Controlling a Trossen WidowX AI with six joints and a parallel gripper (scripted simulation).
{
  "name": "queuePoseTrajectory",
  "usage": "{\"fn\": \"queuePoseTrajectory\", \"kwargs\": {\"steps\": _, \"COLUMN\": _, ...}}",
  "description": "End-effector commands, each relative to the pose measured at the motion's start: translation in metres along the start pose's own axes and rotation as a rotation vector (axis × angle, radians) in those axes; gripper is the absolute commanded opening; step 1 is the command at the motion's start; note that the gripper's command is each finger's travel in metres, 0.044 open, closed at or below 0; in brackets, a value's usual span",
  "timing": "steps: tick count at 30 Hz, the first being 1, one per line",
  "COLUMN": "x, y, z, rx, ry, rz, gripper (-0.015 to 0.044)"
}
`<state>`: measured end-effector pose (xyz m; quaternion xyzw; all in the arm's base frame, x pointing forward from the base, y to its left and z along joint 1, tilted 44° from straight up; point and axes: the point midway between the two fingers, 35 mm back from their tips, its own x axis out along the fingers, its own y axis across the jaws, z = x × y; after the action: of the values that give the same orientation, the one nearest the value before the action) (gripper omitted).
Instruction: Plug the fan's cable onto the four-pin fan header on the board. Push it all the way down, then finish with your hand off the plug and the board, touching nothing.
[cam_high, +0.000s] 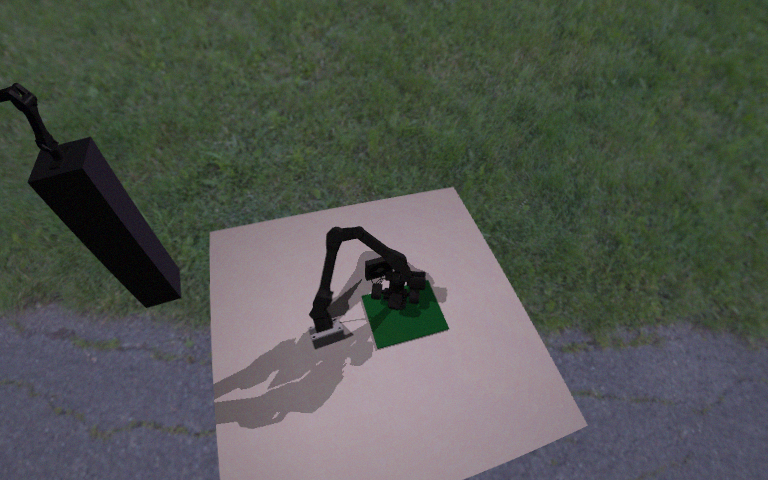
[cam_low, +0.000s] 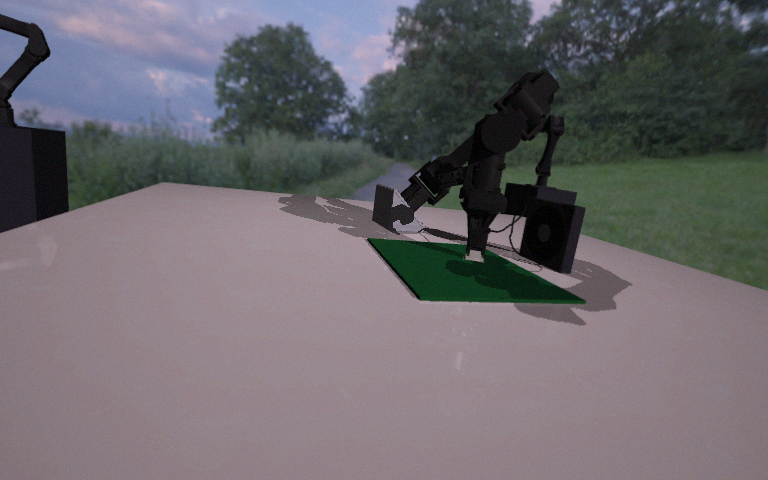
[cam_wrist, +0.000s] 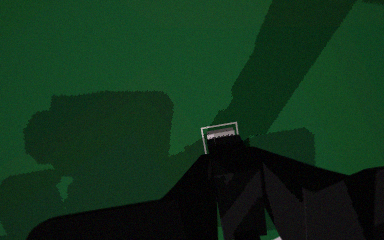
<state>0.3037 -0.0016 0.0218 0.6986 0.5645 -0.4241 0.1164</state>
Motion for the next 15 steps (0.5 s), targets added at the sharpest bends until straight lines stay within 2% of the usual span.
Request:
{"fn": "queuePoseTrajectory", "kwargs": {"steps": 1, "x": 0.004, "y": 0.0002, "z": -0.0006, "rx": 0.001, "ry": 0.0, "rz": -0.001, "gripper": 0.0}}
{"fn": "queuePoseTrajectory", "kwargs": {"steps": 10, "x": 0.0093, "y": 0.0001, "z": -0.0006, "rx": 0.001, "ry": 0.0, "rz": -0.001, "gripper": 0.0}}
{"fn": "queuePoseTrajectory", "kwargs": {"steps": 15, "x": 0.0058, "y": -0.0003, "z": 0.0, "rx": -0.001, "ry": -0.001, "rz": -0.001, "gripper": 0.0131}}
